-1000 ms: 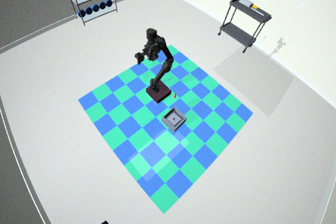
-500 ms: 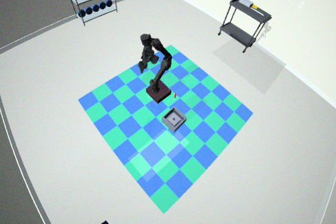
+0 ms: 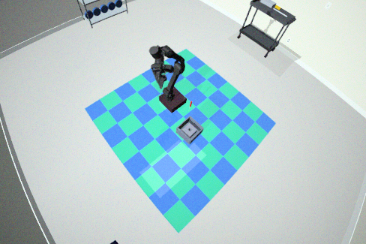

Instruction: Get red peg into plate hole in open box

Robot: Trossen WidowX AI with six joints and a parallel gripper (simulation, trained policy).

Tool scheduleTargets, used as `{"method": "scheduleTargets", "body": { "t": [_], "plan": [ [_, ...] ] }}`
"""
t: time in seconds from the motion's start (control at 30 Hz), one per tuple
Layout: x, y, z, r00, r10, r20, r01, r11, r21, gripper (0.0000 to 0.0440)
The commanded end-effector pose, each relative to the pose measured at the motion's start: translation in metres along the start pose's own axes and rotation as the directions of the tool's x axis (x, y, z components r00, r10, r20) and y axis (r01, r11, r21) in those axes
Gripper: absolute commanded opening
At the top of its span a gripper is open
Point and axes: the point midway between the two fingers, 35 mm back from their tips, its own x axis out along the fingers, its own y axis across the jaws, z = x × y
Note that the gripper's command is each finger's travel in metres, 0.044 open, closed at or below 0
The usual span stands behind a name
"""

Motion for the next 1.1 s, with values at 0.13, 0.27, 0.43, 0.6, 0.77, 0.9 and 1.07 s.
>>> {"method": "scheduleTargets", "body": {
  "t": [0.13, 0.27, 0.43, 0.6, 0.77, 0.9, 1.07],
  "plan": [
    [0.022, 0.025, 0.008, 0.992, 0.106, 0.061, -0.117, 0.97, 0.212, 0.044],
    [0.033, 0.04, 0.015, 0.981, 0.168, 0.098, -0.191, 0.929, 0.318, 0.044],
    [0.046, 0.059, 0.027, 0.958, 0.25, 0.142, -0.287, 0.853, 0.435, 0.044],
    [0.057, 0.081, 0.041, 0.924, 0.336, 0.183, -0.38, 0.754, 0.536, 0.044],
    [0.066, 0.104, 0.057, 0.879, 0.425, 0.217, -0.461, 0.635, 0.62, 0.044],
    [0.072, 0.125, 0.071, 0.834, 0.498, 0.238, -0.51, 0.531, 0.676, 0.044],
    [0.075, 0.152, 0.089, 0.768, 0.589, 0.253, -0.547, 0.397, 0.737, 0.044]
  ]
}}
